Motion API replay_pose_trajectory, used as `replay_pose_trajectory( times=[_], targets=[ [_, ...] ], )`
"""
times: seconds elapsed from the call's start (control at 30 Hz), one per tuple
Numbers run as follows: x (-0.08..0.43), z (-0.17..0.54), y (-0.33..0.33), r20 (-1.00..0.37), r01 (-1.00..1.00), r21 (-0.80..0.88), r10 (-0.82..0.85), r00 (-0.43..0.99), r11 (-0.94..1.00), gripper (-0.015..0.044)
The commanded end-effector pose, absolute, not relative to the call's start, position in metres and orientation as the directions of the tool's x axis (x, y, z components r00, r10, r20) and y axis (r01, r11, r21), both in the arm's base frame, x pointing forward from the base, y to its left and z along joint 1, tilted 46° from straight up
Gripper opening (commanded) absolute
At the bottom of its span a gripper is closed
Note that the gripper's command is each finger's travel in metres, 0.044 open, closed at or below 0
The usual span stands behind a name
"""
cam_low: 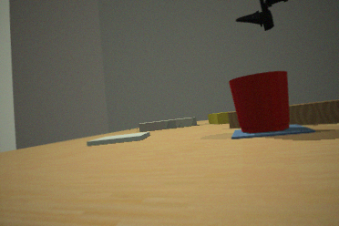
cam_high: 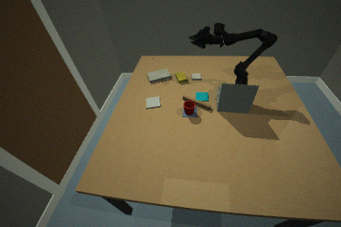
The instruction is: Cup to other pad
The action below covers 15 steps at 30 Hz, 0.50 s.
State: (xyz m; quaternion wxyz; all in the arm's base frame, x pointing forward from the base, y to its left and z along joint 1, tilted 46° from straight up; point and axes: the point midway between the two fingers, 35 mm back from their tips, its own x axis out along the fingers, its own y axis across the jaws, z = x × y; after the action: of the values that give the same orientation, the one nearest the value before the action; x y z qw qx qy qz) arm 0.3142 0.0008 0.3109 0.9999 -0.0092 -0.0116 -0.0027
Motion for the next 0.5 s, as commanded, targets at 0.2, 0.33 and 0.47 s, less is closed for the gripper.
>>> replay_pose_trajectory(
  times=[0.2, 0.33, 0.47],
  targets=[
    [0.357, 0.232, 0.023, -0.332, 0.097, 0.224, -0.017, 0.943, 0.97, 0.0216],
    [0.371, 0.171, 0.042, -0.556, 0.251, 0.293, -0.05, 0.83, 0.922, 0.0148],
    [0.372, 0.111, 0.06, -0.727, 0.428, 0.263, -0.114, 0.677, 0.865, 0.0148]
  ],
)
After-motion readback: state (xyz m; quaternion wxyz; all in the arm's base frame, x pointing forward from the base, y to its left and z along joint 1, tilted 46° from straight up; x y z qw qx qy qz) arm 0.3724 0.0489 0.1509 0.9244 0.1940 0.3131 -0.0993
